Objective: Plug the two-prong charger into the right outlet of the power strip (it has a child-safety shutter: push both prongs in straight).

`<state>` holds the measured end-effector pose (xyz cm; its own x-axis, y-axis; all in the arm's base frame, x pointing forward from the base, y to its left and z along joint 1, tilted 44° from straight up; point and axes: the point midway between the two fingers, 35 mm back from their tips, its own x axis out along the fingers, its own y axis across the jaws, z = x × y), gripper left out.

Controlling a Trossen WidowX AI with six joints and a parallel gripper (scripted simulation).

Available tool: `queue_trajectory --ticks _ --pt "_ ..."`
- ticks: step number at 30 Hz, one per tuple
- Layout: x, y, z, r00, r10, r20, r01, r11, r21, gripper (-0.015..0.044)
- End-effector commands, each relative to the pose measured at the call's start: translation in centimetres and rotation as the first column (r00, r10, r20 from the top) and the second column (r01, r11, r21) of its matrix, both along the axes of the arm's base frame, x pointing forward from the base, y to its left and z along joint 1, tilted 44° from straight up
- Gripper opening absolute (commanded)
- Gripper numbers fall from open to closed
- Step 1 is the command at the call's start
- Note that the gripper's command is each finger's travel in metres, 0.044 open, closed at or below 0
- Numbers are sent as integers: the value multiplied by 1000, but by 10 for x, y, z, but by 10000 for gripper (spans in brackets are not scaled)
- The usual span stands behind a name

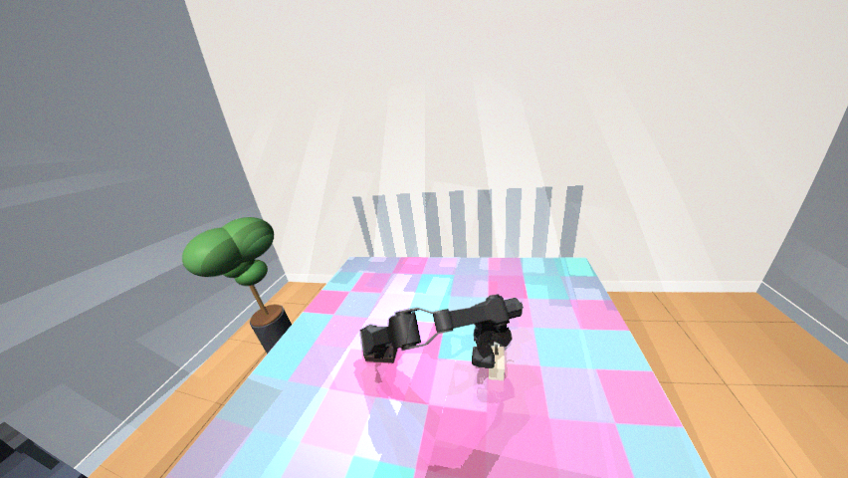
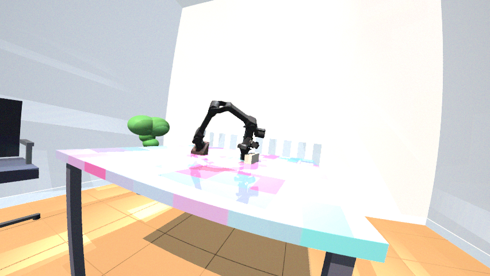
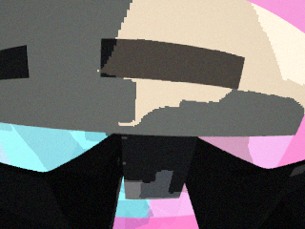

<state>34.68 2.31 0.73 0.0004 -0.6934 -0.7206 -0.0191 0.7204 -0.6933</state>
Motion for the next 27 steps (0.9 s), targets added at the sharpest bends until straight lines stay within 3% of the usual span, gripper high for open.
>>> queue_trajectory --ticks 1,27 --pt "9 0 2 999 1 34 -1 1000 3 0" --pt "5 0 2 999 1 34 -1 1000 3 0"
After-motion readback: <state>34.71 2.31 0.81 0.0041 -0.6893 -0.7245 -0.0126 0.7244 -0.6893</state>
